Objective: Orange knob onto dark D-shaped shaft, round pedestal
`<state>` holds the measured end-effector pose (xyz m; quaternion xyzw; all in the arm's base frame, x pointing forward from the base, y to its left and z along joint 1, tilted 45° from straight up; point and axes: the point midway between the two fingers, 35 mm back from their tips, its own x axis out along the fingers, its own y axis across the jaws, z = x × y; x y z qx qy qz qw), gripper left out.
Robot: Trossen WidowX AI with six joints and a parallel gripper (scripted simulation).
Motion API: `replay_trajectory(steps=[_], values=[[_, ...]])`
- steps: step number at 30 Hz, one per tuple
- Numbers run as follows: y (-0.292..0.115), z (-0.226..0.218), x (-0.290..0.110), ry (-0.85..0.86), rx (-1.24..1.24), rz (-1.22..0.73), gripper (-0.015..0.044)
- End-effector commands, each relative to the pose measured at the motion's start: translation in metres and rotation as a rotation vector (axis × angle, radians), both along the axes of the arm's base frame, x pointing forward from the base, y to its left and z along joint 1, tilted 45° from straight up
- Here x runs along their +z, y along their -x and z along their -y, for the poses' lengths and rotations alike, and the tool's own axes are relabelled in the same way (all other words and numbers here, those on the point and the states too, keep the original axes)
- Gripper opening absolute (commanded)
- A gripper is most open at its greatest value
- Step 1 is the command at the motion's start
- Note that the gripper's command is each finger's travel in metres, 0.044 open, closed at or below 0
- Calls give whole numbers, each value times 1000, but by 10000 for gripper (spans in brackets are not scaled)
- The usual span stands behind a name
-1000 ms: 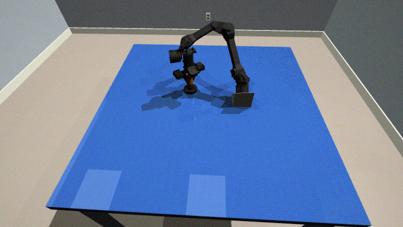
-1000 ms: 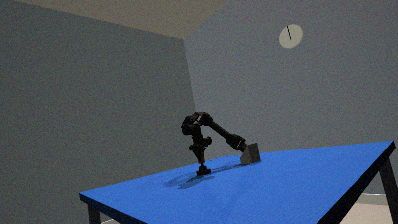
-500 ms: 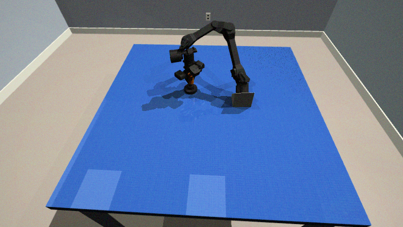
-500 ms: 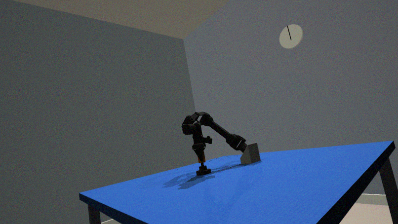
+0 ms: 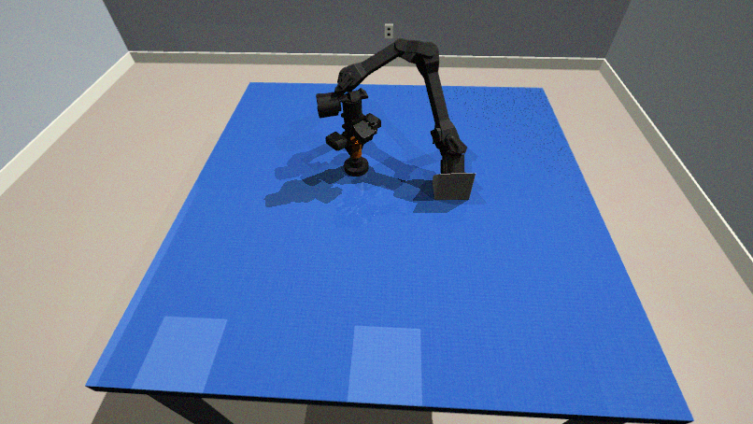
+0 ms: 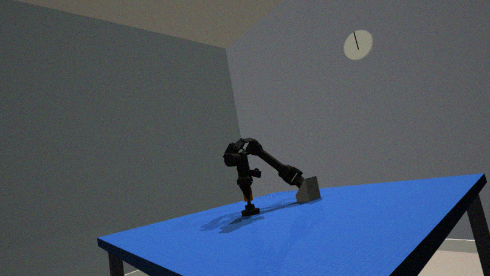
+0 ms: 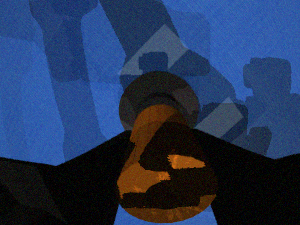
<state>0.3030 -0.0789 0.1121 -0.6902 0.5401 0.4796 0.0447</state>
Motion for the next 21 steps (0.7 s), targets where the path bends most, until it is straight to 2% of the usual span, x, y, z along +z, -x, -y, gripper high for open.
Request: replay_trajectory(steps=[1,21], values=[[0,1,-1,1,5,-2,0],[0,7,-8,1,1,1,0]])
